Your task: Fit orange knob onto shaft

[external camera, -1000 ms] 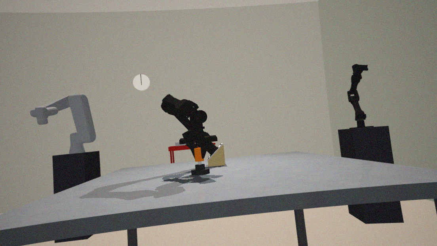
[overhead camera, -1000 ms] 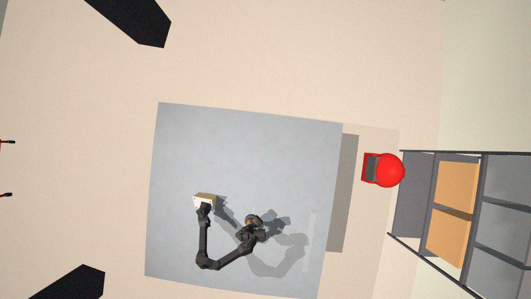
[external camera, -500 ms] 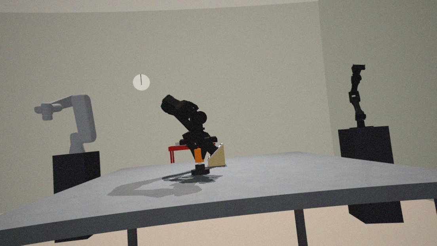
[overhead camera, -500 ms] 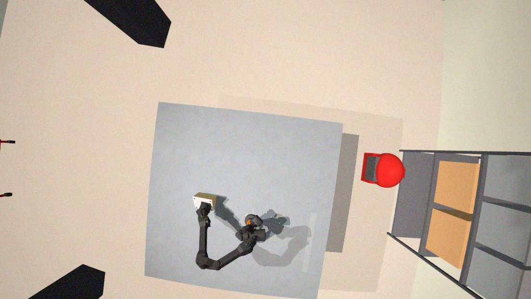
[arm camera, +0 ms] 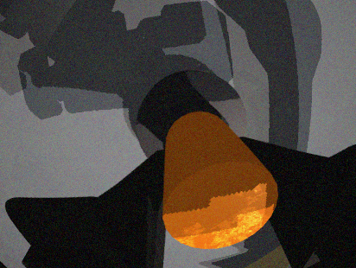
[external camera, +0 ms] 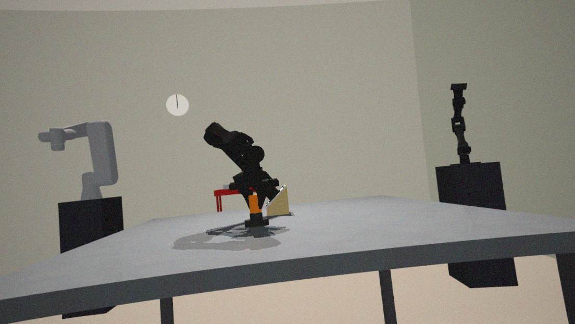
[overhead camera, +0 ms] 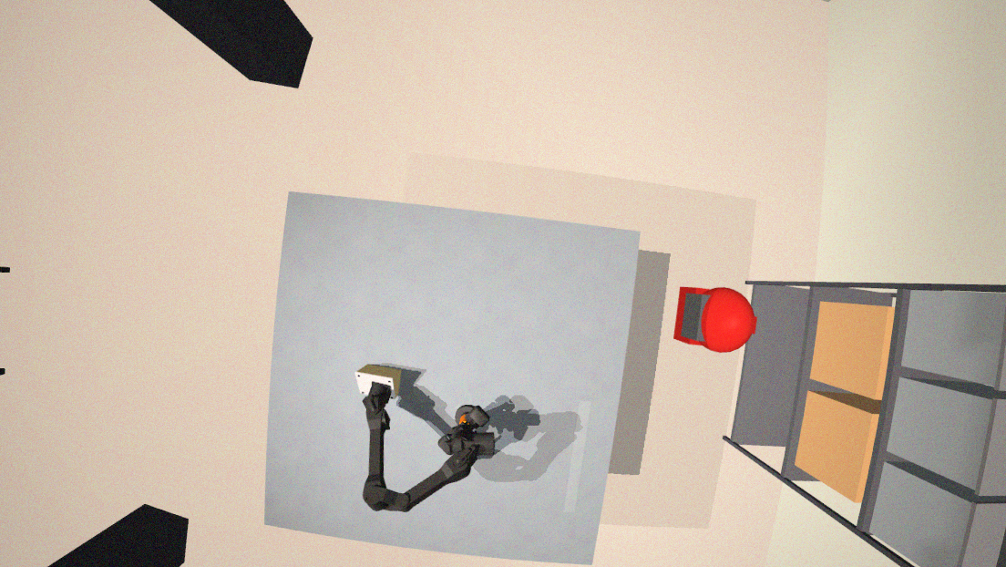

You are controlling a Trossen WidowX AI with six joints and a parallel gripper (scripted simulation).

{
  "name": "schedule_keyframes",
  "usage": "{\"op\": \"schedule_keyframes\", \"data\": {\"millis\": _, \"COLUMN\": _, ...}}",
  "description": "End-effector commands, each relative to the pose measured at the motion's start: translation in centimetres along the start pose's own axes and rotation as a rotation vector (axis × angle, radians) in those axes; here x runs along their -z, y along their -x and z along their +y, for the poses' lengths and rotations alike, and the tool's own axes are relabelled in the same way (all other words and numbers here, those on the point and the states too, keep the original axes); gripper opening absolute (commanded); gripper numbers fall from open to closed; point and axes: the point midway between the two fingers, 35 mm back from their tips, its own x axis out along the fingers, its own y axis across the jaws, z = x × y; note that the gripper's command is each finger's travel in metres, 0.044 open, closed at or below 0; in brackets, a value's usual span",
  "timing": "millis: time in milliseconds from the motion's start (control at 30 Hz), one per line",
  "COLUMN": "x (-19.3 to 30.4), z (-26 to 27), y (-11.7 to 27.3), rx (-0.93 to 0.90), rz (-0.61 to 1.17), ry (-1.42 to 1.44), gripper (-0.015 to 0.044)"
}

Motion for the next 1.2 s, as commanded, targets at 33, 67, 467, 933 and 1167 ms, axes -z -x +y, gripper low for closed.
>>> {"op": "schedule_keyframes", "data": {"millis": 33, "x": 0.1, "z": 0.1, "y": -0.3, "rx": 0.002, "rz": -0.001, "ry": 0.007, "gripper": 0.0000}}
{"op": "schedule_keyframes", "data": {"millis": 67, "x": 0.1, "z": 0.1, "y": -0.3, "rx": 0.002, "rz": -0.001, "ry": 0.007, "gripper": 0.0000}}
{"op": "schedule_keyframes", "data": {"millis": 467, "x": 0.0, "z": 0.0, "y": -0.1, "rx": 0.000, "rz": -0.001, "ry": -0.001, "gripper": 0.0105}}
{"op": "schedule_keyframes", "data": {"millis": 933, "x": 0.0, "z": 0.0, "y": -0.1, "rx": 0.000, "rz": -0.001, "ry": -0.001, "gripper": 0.0440}}
{"op": "schedule_keyframes", "data": {"millis": 1167, "x": -0.2, "z": 0.3, "y": 2.2, "rx": -0.003, "rz": 0.002, "ry": 0.000, "gripper": 0.0440}}
